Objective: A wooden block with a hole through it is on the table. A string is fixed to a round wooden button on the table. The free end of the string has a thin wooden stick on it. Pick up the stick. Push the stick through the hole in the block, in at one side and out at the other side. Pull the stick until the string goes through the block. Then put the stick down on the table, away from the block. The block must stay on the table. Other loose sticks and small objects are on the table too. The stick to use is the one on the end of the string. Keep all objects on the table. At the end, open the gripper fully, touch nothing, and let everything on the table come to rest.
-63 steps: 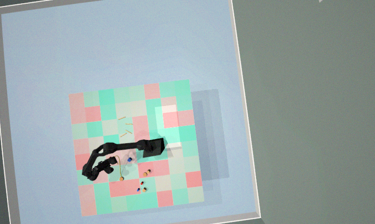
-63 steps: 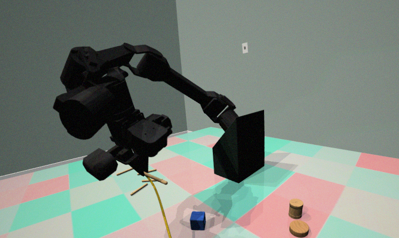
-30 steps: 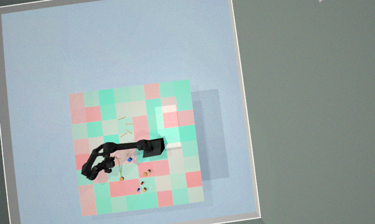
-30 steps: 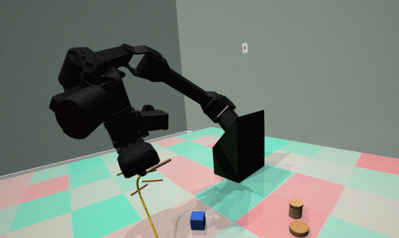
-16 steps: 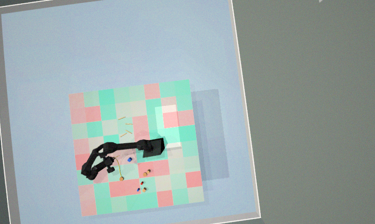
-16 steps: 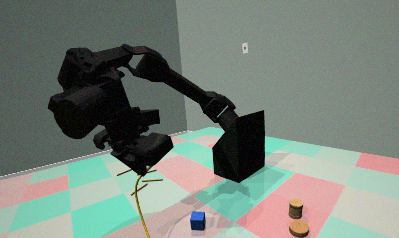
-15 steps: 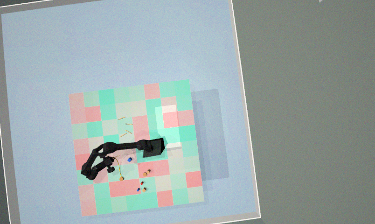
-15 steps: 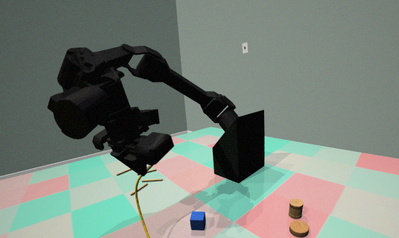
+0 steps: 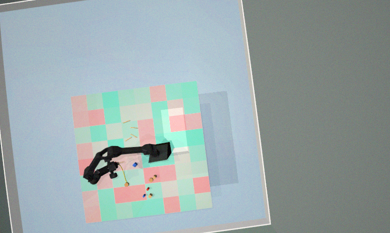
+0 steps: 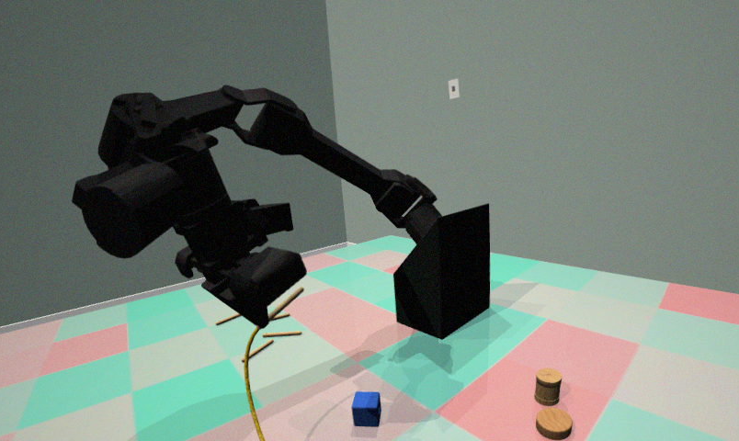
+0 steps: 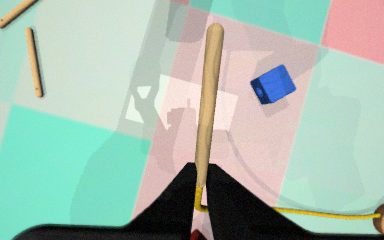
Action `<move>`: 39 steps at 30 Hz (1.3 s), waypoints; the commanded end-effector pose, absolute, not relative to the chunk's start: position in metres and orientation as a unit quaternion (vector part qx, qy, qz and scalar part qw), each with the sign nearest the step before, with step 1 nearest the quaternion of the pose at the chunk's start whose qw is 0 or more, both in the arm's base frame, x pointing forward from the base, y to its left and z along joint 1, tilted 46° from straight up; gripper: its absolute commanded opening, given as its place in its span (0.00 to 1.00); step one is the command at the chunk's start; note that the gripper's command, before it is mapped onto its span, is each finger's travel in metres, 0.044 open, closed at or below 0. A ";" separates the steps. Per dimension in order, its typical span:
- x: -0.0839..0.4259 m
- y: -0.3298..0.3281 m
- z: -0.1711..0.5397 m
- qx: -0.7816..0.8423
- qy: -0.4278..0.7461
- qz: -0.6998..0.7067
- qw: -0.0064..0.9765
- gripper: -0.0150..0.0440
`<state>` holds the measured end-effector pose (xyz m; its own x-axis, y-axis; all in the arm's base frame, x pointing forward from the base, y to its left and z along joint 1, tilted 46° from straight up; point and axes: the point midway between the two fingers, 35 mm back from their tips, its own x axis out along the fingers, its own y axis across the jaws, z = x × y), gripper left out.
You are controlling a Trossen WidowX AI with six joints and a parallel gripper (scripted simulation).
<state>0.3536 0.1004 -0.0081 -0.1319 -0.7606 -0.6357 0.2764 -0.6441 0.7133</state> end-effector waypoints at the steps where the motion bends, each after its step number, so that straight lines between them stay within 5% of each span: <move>1: 0.360 0.100 -0.006 0.579 -0.257 -0.713 0.301 0.25; 10: 0.361 0.100 -0.006 0.587 -0.266 -0.709 0.286 0.25; 18: 0.370 0.100 -0.003 0.641 -0.351 -0.668 0.142 0.25; 26: 0.371 0.100 -0.003 0.645 -0.359 -0.662 0.127 0.25; 39: 0.380 0.100 -0.001 0.679 -0.441 -0.586 -0.045 0.25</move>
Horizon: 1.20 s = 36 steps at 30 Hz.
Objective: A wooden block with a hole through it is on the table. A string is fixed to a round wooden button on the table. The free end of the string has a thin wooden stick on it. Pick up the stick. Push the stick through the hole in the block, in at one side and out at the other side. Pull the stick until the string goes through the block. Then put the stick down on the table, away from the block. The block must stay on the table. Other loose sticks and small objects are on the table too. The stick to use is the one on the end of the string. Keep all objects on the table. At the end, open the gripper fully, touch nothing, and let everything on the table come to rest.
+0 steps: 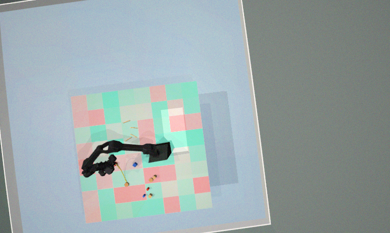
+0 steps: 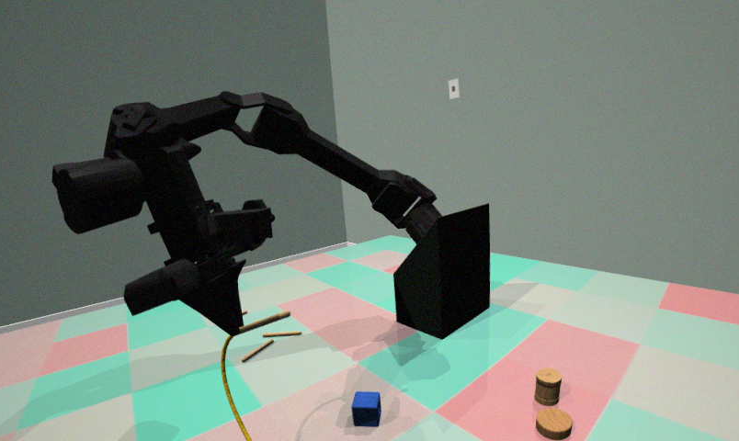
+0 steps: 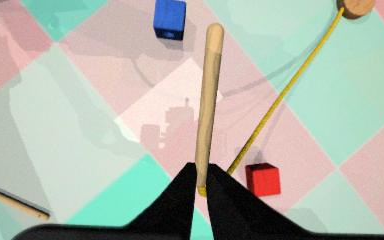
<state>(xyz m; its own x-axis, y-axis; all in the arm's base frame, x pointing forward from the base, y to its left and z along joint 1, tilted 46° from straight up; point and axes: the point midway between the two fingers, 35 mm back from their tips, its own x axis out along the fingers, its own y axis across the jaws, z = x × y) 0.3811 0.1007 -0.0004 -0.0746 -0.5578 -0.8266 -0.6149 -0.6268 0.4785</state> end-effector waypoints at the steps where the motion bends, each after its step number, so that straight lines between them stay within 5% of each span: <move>1: 0.380 0.100 -0.001 -0.679 0.441 0.586 0.045 0.25; 36: 0.386 0.087 -0.031 -0.716 0.436 0.545 0.012 0.25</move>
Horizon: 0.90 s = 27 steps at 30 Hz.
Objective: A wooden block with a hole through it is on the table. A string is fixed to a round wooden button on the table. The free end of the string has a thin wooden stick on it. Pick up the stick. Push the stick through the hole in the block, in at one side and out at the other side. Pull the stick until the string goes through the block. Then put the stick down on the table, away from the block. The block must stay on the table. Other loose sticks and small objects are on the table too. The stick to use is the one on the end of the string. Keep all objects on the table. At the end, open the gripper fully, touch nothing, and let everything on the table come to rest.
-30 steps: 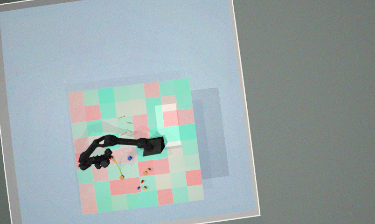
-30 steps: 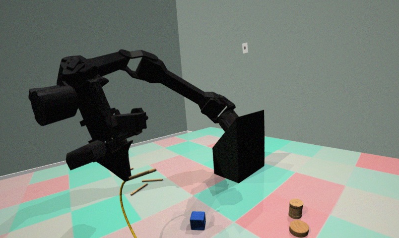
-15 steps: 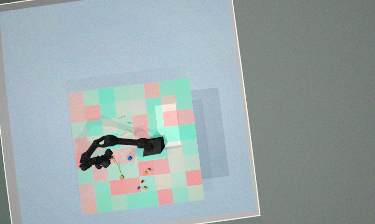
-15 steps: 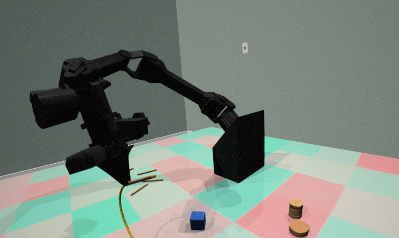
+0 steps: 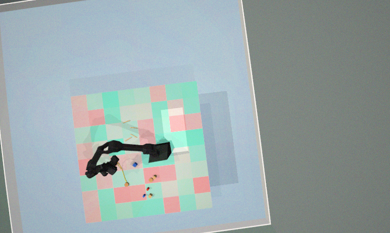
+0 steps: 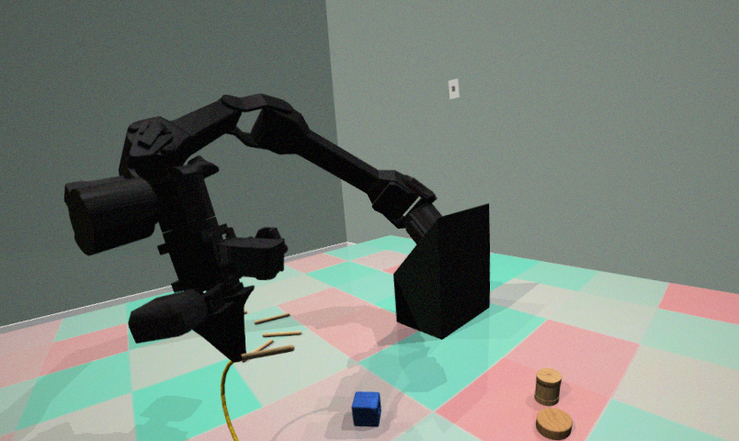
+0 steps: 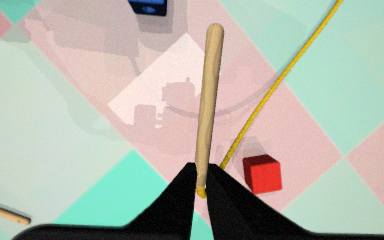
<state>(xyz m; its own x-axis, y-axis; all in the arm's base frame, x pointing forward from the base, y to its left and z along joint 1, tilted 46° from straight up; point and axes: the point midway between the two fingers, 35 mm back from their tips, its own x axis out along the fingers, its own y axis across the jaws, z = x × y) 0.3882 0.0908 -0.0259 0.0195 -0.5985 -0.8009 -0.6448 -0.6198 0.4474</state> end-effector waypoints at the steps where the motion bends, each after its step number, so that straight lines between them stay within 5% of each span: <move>1: 0.387 0.087 -0.033 -0.717 0.436 0.543 0.011 0.25; 27: 0.385 0.070 -0.062 -0.752 0.439 0.491 -0.017 0.25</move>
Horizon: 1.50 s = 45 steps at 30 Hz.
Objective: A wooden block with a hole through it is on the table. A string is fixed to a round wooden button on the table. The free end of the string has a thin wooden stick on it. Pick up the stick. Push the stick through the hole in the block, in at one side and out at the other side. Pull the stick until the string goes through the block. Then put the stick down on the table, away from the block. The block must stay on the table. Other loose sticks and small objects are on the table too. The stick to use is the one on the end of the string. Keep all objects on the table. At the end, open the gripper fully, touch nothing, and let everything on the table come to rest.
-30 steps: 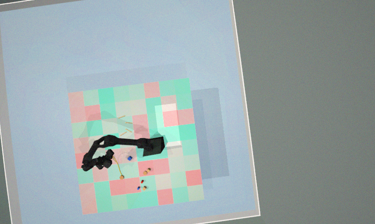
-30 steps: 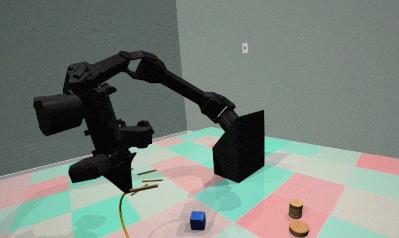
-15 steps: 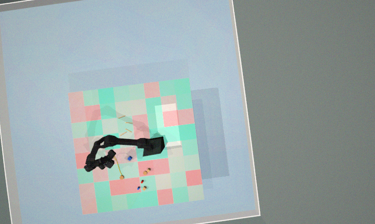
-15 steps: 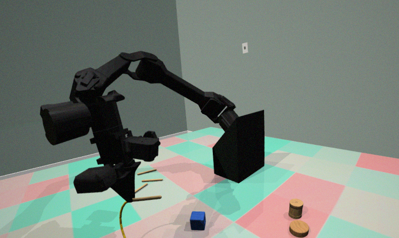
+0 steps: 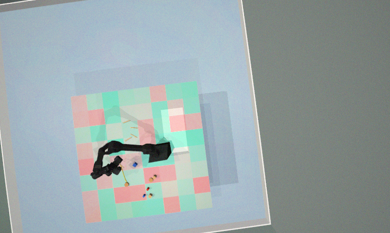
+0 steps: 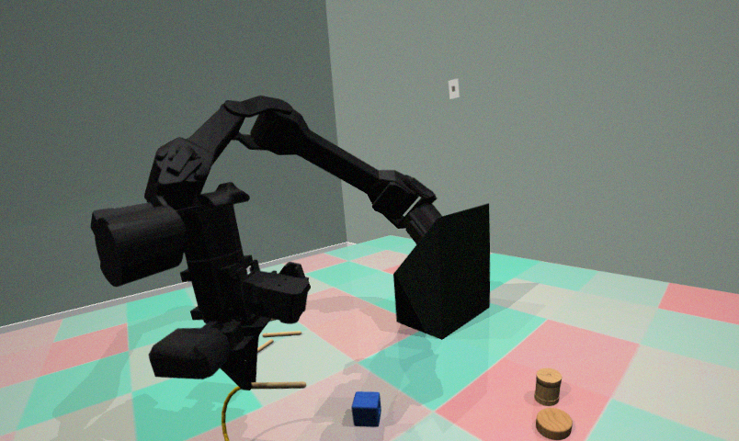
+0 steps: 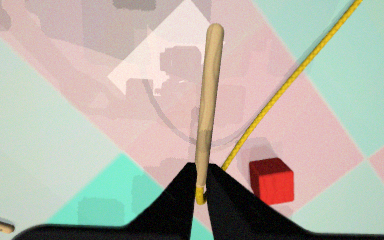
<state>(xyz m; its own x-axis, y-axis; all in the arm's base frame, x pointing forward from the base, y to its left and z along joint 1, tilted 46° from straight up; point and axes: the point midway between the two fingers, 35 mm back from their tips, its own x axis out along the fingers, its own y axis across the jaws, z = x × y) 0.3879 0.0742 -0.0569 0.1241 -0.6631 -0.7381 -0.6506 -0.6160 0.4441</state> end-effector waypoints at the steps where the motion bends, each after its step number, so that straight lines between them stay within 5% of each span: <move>1: 0.385 0.069 -0.063 0.753 -0.439 -0.489 0.018 0.25; 45: 0.410 0.048 -0.056 0.770 -0.442 -0.460 0.030 0.25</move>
